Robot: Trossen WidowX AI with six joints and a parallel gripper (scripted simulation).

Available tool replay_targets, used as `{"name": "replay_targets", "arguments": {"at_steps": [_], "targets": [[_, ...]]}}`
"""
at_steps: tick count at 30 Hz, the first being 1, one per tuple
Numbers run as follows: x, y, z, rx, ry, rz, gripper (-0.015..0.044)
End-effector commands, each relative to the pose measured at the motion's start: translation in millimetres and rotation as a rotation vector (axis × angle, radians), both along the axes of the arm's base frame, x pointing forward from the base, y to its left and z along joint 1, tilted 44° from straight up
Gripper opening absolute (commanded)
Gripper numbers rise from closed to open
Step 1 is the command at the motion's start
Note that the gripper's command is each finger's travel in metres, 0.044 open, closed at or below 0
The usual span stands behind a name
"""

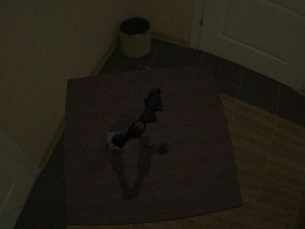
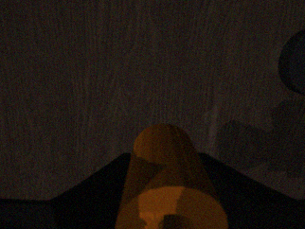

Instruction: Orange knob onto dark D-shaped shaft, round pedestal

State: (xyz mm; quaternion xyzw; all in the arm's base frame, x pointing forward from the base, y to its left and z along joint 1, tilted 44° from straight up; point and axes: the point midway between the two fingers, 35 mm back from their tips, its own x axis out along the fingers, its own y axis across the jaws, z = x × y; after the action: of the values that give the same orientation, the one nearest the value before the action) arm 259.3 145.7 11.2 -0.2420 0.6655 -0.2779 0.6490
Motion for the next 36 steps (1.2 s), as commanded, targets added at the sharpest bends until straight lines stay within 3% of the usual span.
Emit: {"name": "replay_targets", "arguments": {"at_steps": [1,36], "targets": [[-0.9,5.7,10.0,0.008,-0.008,-0.007,0.0],[42.1,-75.2,53.2,0.034,-0.013,-0.001,0.0]]}}
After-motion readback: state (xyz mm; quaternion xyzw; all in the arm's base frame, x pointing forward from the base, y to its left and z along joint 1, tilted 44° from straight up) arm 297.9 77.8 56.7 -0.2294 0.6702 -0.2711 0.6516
